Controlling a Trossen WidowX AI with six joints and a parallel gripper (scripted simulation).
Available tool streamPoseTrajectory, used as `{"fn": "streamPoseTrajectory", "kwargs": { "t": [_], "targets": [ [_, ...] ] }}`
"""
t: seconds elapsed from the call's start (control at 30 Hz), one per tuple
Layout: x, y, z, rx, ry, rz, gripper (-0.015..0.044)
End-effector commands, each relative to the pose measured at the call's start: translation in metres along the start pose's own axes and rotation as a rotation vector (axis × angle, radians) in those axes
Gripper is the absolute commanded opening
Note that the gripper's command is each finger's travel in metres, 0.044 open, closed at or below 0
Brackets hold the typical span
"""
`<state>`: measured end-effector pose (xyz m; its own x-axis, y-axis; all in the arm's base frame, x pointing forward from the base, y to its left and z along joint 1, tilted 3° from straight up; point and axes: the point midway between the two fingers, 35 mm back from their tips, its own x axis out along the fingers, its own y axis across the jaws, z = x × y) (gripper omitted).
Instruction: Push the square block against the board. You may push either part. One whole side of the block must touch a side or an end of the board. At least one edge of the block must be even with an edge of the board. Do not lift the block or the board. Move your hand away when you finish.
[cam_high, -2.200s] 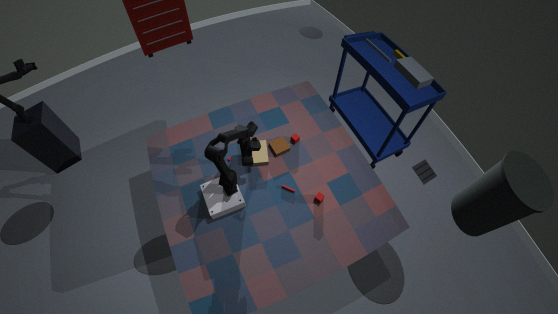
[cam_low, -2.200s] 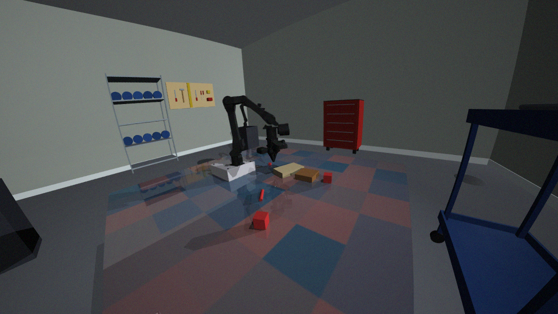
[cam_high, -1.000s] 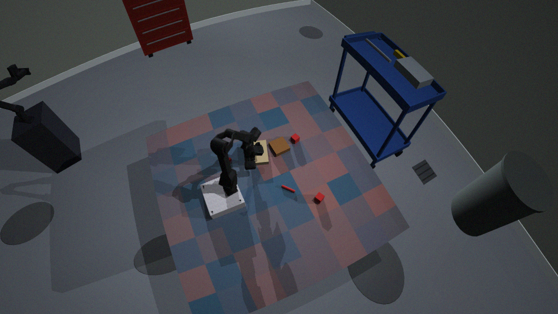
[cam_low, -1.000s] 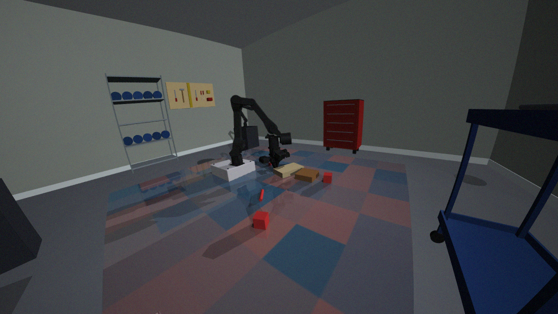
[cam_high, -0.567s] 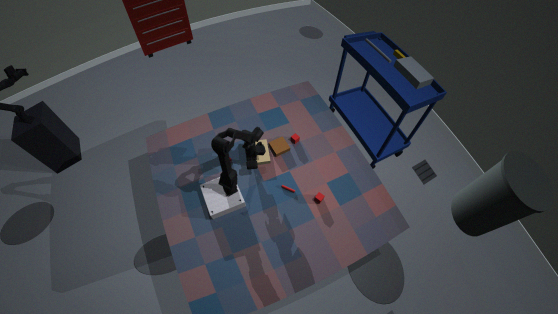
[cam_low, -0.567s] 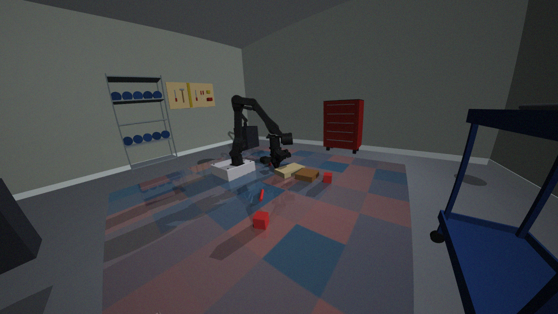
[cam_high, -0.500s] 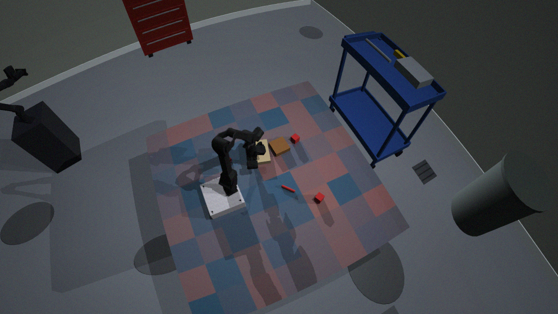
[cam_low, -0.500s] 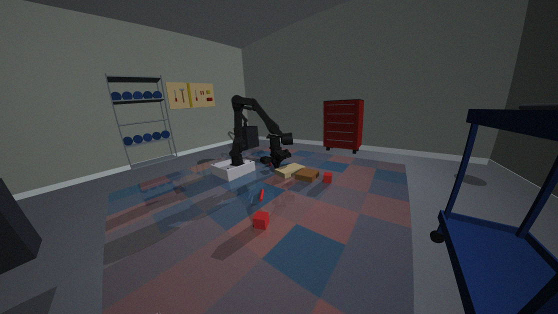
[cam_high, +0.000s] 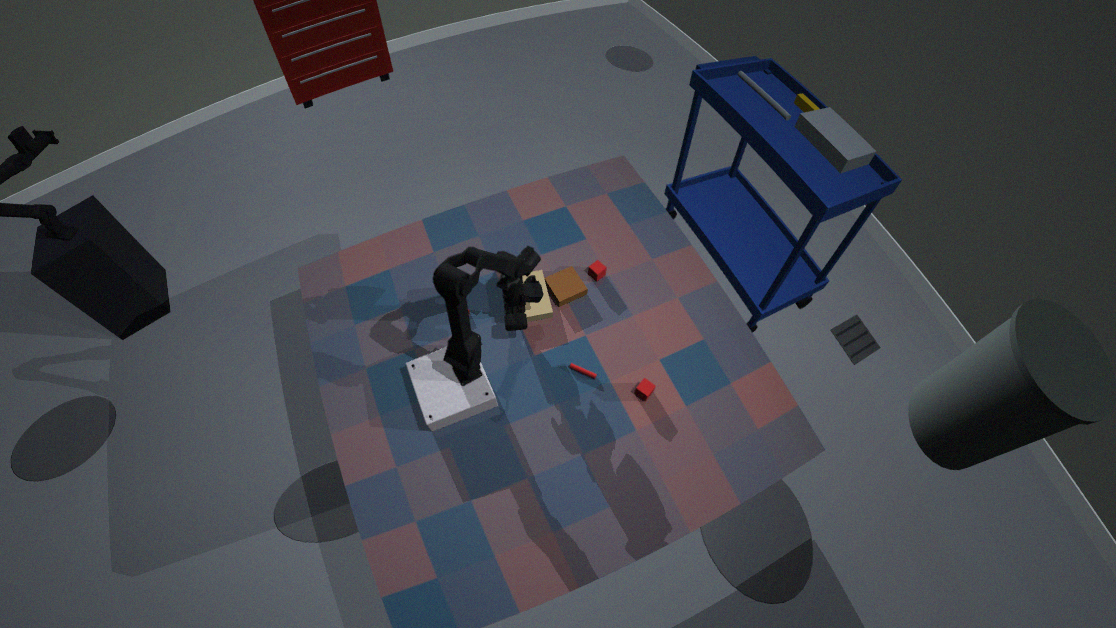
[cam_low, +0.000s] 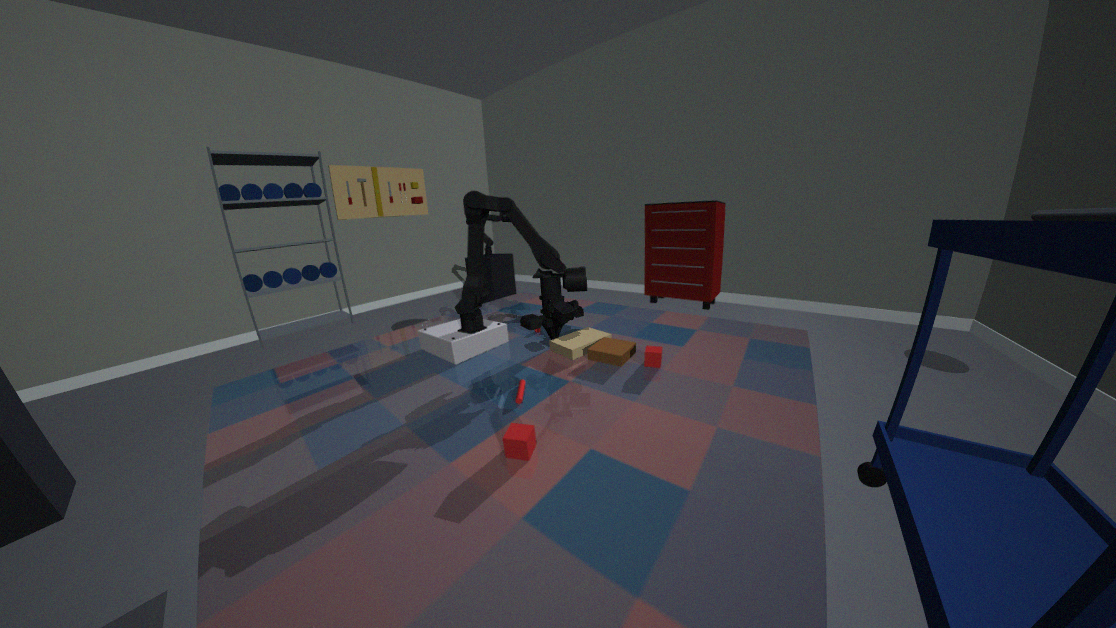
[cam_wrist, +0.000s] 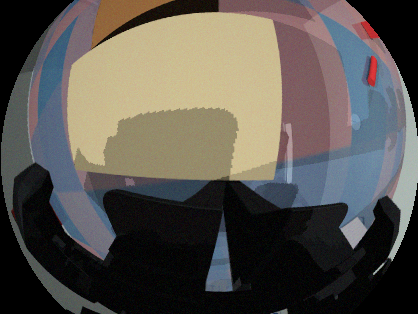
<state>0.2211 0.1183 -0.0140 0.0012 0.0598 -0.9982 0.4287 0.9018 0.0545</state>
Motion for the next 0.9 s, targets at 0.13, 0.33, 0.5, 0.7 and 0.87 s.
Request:
{"fn": "streamPoseTrajectory", "kwargs": {
  "t": [0.13, 0.33, 0.5, 0.7, 0.87],
  "targets": [
    [0.002, 0.0, 0.01, 0.005, -0.005, -0.008, 0.0],
    [0.002, 0.001, 0.015, 0.005, -0.006, -0.008, 0.0],
    [0.002, 0.002, 0.02, 0.005, -0.006, -0.008, 0.0],
    [0.002, 0.003, 0.025, 0.004, -0.006, -0.008, 0.0],
    [0.002, 0.004, 0.03, 0.004, -0.007, -0.008, 0.0]
  ]
}}
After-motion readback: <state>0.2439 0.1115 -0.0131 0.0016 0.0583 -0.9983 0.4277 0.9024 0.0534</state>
